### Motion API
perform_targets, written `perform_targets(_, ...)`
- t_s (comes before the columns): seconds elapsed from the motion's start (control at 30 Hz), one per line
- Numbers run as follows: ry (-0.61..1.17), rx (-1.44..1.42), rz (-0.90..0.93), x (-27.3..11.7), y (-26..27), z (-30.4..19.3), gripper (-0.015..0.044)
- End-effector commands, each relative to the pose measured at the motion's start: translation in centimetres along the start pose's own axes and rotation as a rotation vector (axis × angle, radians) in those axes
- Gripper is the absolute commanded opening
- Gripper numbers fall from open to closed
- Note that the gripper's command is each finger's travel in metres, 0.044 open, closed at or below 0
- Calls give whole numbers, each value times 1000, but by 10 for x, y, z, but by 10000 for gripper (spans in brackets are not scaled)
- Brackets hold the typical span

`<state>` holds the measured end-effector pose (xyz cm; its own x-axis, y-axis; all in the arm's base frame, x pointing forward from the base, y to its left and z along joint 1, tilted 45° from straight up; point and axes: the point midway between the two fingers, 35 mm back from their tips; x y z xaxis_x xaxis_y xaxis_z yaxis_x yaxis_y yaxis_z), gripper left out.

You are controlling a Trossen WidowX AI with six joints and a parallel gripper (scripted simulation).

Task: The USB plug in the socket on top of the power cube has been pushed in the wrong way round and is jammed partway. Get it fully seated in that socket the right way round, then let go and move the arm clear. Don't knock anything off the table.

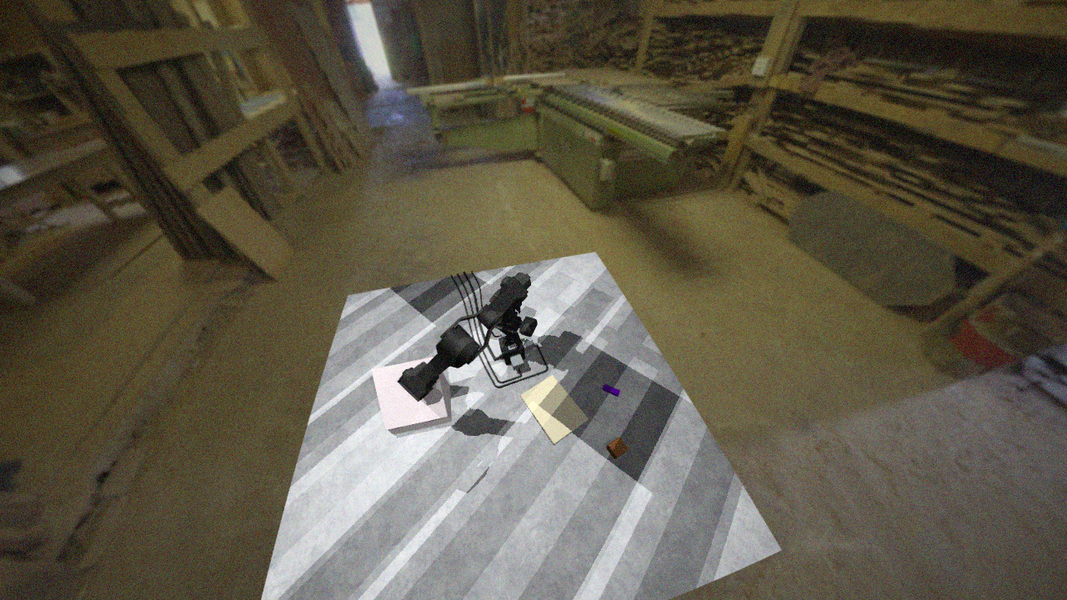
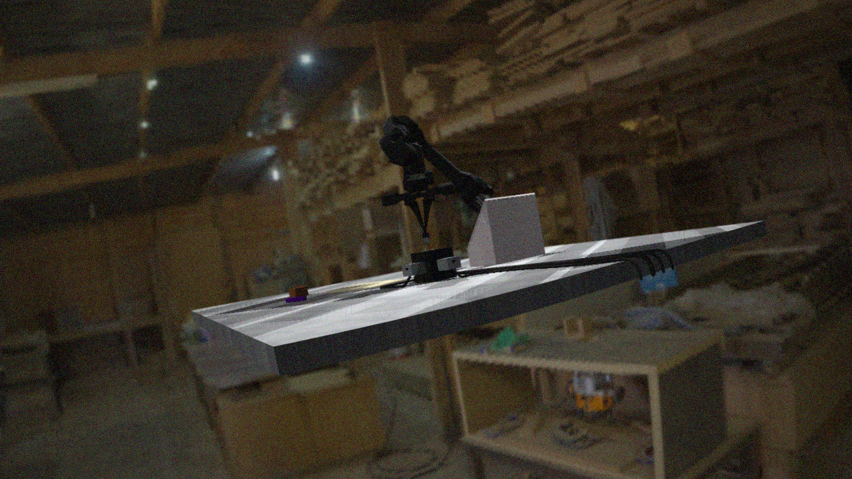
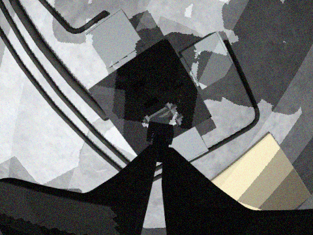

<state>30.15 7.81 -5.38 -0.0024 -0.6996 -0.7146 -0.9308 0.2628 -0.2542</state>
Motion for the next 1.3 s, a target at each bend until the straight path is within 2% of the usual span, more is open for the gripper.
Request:
perform_targets(0.0, 0, -114, 1, 0, 0, 0, 0)
perform_targets(0.7, 0, -660, 0, 0, 0, 0, 0)
perform_targets(1.27, 0, -672, -1, 0, 0, 0, 0)
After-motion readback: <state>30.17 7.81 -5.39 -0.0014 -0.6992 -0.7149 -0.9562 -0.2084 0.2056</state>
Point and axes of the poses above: the point midway between the two fingers, 35 mm back from their tips, its own x axis out along the fingers, its own y axis across the jaws, z = x × y, and after that the axes turned 15 degrees about -x, right-handed
